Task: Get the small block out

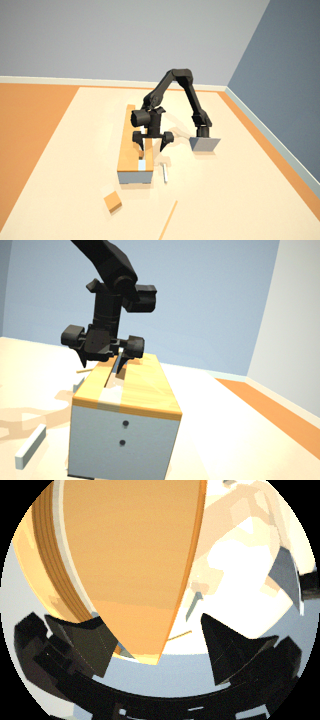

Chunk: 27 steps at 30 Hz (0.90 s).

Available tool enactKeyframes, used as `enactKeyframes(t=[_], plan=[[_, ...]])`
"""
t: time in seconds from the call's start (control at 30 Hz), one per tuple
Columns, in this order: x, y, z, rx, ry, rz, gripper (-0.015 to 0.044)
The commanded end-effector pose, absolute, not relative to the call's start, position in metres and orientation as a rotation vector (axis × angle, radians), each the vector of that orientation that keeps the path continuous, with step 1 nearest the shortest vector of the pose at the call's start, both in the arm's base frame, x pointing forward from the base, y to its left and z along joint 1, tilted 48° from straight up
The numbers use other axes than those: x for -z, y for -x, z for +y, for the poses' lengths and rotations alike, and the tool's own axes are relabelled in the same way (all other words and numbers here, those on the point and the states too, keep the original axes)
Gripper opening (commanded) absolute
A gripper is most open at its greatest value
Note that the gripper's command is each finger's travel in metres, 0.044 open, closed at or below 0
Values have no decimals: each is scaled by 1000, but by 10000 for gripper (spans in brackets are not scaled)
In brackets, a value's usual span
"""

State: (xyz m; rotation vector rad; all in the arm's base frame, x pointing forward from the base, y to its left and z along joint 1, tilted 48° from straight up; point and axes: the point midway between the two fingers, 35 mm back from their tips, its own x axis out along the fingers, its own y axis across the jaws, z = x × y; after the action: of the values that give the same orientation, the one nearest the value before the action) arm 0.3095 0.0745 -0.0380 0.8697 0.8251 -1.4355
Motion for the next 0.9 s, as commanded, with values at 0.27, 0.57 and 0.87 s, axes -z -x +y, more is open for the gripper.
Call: enactKeyframes(t=[0.27, 0.57, 0.87], plan=[[59, -311, 93, 1437, -872, 829, 400], [73, -312, 106, 1436, -873, 829, 400], [71, -313, 114, 1436, -873, 830, 400]])
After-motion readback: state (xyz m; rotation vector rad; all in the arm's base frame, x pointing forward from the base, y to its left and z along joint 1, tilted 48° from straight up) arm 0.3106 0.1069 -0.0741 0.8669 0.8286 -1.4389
